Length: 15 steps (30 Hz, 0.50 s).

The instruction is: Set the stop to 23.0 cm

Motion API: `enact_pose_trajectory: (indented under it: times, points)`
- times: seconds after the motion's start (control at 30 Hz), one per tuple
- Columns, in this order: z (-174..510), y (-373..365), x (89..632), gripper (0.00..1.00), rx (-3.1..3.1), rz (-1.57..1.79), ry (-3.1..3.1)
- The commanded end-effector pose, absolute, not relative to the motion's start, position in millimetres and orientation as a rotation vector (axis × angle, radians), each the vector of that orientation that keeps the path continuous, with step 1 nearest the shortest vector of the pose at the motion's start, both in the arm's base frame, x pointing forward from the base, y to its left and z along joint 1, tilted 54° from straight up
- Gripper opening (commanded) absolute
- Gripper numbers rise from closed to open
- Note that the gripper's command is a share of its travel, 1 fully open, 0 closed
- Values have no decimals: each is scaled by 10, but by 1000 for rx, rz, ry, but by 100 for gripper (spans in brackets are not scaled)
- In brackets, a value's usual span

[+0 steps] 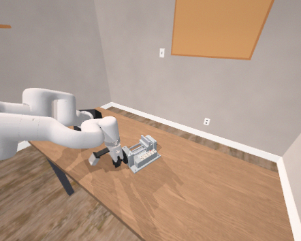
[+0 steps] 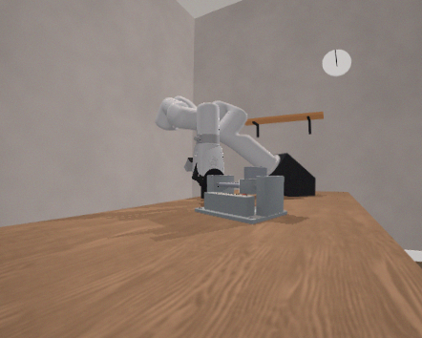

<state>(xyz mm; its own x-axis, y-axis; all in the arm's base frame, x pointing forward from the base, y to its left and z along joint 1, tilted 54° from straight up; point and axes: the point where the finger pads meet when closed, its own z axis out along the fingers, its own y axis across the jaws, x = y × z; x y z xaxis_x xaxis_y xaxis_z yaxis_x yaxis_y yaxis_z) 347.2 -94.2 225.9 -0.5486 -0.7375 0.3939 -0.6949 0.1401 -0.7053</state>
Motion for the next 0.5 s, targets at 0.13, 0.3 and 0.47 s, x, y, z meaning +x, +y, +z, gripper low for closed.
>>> enact_pose_trajectory:
  times: [0.13, 0.3, 0.47]
  points:
    - [2221, -904, 3401, 6, -1470, -1401, 2334]
    - [2210, -883, 3366, 6, -1470, -1401, 2334]
    - [2206, -872, 3348, 6, -1470, -1401, 2334]
